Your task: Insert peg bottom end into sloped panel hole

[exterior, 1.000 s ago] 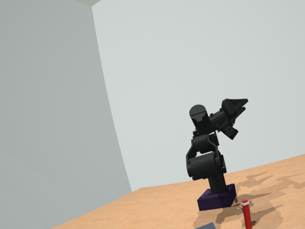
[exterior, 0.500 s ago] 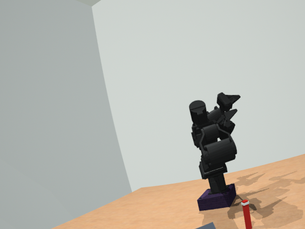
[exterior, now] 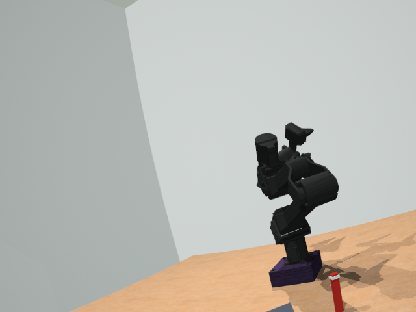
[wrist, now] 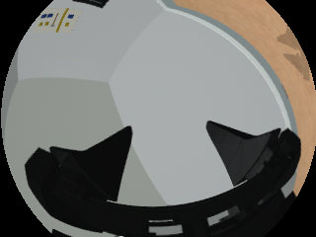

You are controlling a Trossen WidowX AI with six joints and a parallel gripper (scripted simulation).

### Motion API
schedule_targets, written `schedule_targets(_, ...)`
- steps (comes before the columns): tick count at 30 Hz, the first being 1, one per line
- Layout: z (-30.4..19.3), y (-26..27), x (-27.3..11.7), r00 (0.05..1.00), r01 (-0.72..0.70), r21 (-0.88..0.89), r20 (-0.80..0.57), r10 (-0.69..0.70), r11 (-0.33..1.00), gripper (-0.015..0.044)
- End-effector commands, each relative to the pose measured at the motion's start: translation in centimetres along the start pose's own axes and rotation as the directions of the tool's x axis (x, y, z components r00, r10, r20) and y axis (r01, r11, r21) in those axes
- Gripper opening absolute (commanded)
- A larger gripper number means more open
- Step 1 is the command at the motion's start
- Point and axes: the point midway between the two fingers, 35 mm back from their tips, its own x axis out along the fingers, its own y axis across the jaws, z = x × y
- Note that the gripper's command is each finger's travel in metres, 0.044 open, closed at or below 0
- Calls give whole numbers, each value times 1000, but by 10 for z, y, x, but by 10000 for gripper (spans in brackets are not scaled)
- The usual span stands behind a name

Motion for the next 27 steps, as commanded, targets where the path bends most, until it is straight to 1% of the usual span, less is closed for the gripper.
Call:
schedule_targets(1,-17,-10,-2,996,54,-65,-61,-58,996,440)
schedule_targets(14,-57,-38,-18,949,166,-243,-226,-222,956,440)
schedule_targets(27,-95,-63,-47,847,207,-414,-377,-374,887,440)
